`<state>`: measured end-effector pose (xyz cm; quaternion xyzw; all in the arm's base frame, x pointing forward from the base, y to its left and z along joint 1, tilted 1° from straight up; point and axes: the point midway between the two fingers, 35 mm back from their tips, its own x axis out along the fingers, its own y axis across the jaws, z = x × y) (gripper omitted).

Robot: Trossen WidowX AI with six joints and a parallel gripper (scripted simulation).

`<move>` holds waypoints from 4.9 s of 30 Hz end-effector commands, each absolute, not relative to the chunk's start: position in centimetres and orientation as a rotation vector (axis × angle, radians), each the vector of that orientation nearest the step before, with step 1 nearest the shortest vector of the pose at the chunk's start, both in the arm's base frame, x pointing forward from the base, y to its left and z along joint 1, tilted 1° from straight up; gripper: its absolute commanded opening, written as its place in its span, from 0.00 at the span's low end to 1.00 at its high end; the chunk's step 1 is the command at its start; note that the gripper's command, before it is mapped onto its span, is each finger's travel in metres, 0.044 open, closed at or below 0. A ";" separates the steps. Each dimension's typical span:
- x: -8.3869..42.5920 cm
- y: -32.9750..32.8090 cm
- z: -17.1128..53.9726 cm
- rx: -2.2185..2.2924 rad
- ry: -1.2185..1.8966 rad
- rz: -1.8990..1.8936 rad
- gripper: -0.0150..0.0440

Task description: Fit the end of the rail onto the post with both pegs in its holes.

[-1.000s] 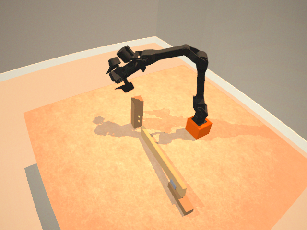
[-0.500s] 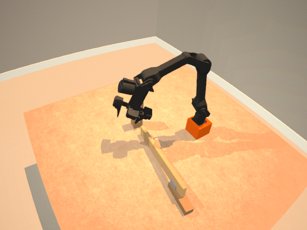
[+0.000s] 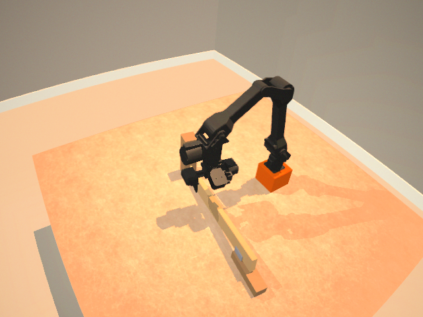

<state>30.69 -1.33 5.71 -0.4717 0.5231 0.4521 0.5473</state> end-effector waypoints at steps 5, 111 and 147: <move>30.6 -1.1 4.5 -1.116 1.237 1.088 1.00; 31.0 -1.2 0.4 -1.116 1.237 1.088 0.25; 31.1 -1.3 2.2 -1.117 1.237 1.087 0.25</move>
